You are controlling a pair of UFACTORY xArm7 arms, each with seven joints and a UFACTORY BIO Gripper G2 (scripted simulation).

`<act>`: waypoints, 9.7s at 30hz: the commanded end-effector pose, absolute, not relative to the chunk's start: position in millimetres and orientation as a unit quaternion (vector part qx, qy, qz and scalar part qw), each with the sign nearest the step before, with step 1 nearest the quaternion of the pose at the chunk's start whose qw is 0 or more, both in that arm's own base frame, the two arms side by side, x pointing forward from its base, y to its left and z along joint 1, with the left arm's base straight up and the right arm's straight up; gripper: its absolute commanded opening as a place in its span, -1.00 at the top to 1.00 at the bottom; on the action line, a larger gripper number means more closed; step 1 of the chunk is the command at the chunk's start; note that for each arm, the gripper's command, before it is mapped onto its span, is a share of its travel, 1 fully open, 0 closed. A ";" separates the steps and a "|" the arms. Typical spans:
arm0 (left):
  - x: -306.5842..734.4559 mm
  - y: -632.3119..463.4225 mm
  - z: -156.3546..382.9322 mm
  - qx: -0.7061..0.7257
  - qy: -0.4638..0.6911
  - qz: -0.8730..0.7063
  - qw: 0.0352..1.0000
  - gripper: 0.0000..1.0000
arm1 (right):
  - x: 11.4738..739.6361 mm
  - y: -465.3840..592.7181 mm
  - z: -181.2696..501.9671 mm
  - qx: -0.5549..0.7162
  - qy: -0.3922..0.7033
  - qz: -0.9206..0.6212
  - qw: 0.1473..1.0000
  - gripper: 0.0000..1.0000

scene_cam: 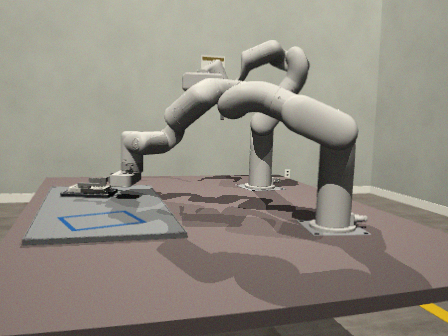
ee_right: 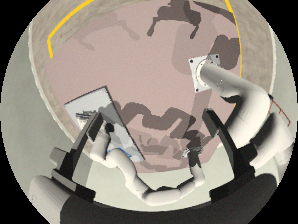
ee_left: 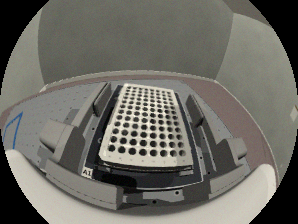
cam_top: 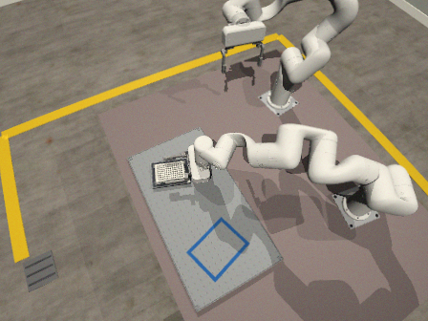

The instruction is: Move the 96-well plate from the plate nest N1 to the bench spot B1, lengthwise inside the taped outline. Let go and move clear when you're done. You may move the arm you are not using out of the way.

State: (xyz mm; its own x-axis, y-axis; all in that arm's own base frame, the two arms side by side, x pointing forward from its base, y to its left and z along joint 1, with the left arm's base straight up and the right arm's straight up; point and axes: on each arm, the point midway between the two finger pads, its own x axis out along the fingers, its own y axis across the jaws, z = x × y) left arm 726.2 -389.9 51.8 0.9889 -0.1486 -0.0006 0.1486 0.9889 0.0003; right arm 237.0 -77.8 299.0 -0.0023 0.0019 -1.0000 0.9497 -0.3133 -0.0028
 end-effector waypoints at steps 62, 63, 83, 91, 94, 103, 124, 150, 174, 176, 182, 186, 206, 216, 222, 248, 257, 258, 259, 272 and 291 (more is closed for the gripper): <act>727.6 -390.7 45.9 -0.001 -0.002 -0.074 0.997 1.00 | 237.5 -78.2 300.0 0.573 0.414 -0.573 0.414 -1.00; 727.6 -390.7 45.9 -0.001 -0.002 -0.074 0.997 1.00 | 237.5 -78.2 300.0 0.573 0.414 -0.573 0.414 -1.00; 727.6 -390.7 45.9 -0.001 -0.002 -0.074 0.997 1.00 | 237.5 -78.2 300.0 0.573 0.414 -0.573 0.414 -1.00; 727.6 -390.7 49.1 -0.001 -0.002 -0.074 0.997 1.00 | 237.5 -78.2 300.0 0.573 0.414 -0.573 0.414 -1.00; 727.6 -390.7 51.1 -0.001 -0.002 -0.074 0.997 1.00 | 237.5 -78.2 300.0 0.573 0.414 -0.573 0.414 -1.00; 727.5 -390.7 57.2 -0.001 -0.002 -0.074 0.997 1.00 | 237.5 -78.2 300.0 0.573 0.414 -0.573 0.414 -1.00; 727.5 -390.7 65.8 -0.001 -0.002 -0.074 0.997 1.00 | 237.5 -78.2 300.0 0.573 0.414 -0.573 0.414 -1.00; 727.4 -390.6 102.5 -0.001 -0.002 -0.074 0.997 1.00 | 237.5 -78.2 300.0 0.573 0.414 -0.573 0.414 -1.00; 727.3 -390.6 125.8 -0.001 -0.002 -0.074 0.997 1.00 | 237.5 -78.2 300.0 0.573 0.414 -0.573 0.414 -1.00; 727.3 -390.6 125.8 -0.001 -0.002 -0.074 0.997 1.00 | 237.5 -78.2 300.0 0.573 0.414 -0.573 0.414 -1.00; 724.6 -380.9 125.5 -0.002 -0.002 -0.024 1.000 1.00 | 237.5 -78.2 300.0 0.573 0.414 -0.573 0.414 -1.00; 721.1 -368.1 125.0 -0.002 -0.002 0.042 0.999 1.00 | 237.5 -78.2 300.0 0.573 0.414 -0.573 0.414 -1.00; 705.5 -310.3 122.9 -0.002 -0.002 0.241 0.971 1.00 | 237.5 -78.2 300.0 0.573 0.414 -0.573 0.414 -1.00; 698.6 -284.6 121.9 -0.002 -0.002 0.241 0.971 1.00 | 237.5 -78.2 300.0 0.573 0.414 -0.573 0.414 -1.00; 693.4 -265.3 121.2 -0.002 -0.002 0.241 0.971 1.00 | 237.5 -78.2 300.0 0.573 0.414 -0.573 0.414 -1.00; 674.3 -194.6 118.5 -0.002 -0.002 0.241 0.971 1.00 | 237.5 -78.2 300.0 0.573 0.414 -0.573 0.414 -1.00; 666.5 -165.6 117.4 -0.001 -0.002 0.241 0.971 1.00 | 237.5 -78.2 300.0 0.573 0.414 -0.573 0.414 -1.00; 665.7 -162.4 117.3 -0.001 -0.002 0.241 0.971 1.00 | 237.5 -78.2 300.0 0.573 0.414 -0.573 0.414 -1.00; 664.8 -159.1 117.2 -0.001 -0.002 0.241 0.971 1.00 | 237.5 -78.2 300.0 0.573 0.414 -0.573 0.414 -1.00; 655.2 -123.7 115.9 -0.001 -0.002 0.241 0.971 1.00 | 237.5 -78.2 300.0 0.573 0.414 -0.573 0.414 -1.00; 640.5 -68.9 113.9 -0.001 -0.002 0.241 0.971 1.00 | 237.5 -78.2 300.0 0.573 0.414 -0.573 0.414 -1.00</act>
